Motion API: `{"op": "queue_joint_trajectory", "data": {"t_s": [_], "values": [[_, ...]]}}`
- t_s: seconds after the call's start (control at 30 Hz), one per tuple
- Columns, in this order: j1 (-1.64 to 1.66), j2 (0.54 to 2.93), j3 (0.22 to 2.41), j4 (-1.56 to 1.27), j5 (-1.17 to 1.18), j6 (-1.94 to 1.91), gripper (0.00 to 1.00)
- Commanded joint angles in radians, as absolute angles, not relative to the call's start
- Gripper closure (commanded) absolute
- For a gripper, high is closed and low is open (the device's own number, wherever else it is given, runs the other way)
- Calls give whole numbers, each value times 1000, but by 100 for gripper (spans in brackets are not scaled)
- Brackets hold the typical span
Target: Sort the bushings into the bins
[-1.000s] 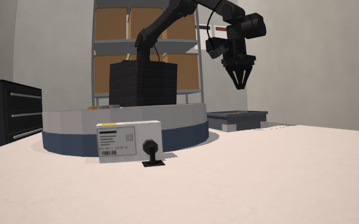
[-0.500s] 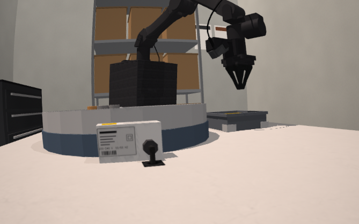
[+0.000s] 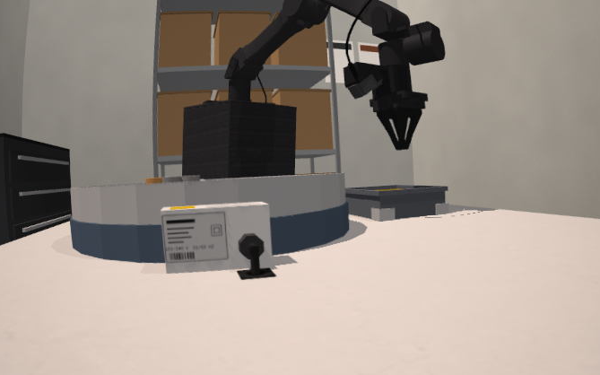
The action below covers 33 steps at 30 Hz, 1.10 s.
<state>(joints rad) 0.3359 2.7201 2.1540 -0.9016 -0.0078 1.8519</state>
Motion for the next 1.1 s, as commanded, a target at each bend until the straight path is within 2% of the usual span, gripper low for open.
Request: {"op": "queue_joint_trajectory", "data": {"t_s": [0.0, 0.8, 1.07], "values": [[337, 2720, 2157, -917, -1, 1852, 85], [337, 2719, 2156, -917, -1, 1851, 86], [301, 2655, 2053, -852, -10, 1819, 86]]}}
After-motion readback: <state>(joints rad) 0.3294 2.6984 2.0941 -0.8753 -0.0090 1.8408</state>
